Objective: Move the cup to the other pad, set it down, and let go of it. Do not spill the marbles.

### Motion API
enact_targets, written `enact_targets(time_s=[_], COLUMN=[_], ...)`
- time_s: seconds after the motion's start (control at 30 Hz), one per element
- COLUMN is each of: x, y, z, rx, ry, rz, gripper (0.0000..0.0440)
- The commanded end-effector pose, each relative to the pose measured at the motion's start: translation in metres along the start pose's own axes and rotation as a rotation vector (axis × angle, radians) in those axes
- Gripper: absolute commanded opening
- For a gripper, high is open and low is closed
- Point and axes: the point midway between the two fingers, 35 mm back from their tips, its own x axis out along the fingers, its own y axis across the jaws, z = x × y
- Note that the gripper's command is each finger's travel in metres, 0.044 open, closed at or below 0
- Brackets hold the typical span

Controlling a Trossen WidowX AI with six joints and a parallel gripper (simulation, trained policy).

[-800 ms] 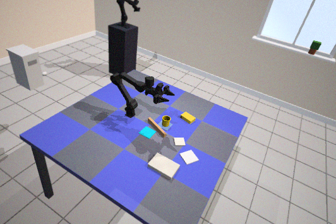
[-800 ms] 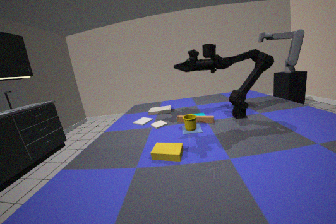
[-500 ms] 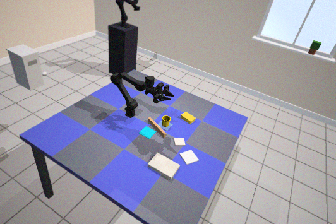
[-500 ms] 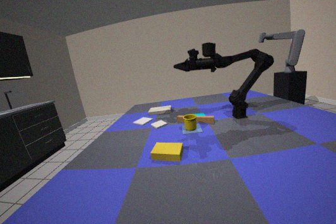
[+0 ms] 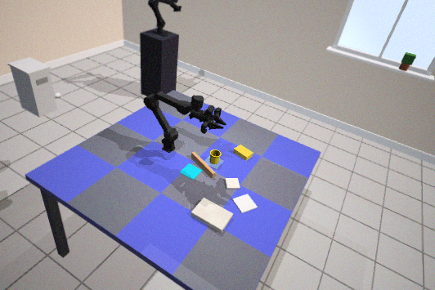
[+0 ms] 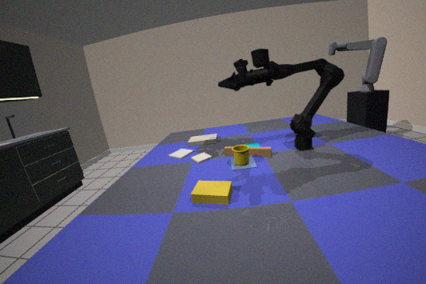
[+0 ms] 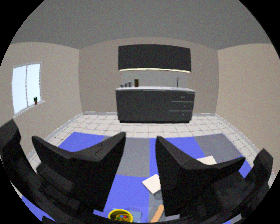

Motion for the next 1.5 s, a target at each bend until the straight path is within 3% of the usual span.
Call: enact_targets(time_s=[0.0, 0.77, 1.47], x=[0.004, 0.022, 0.03], y=[0.004, 0.027, 0.048], z=[0.001, -0.003, -0.02], rx=[0.045, 0.321, 0.599], ry=[0.038, 0.297, 0.571], rz=[0.002, -0.014, -0.13], gripper=[0.0163, 0.0153, 0.017])
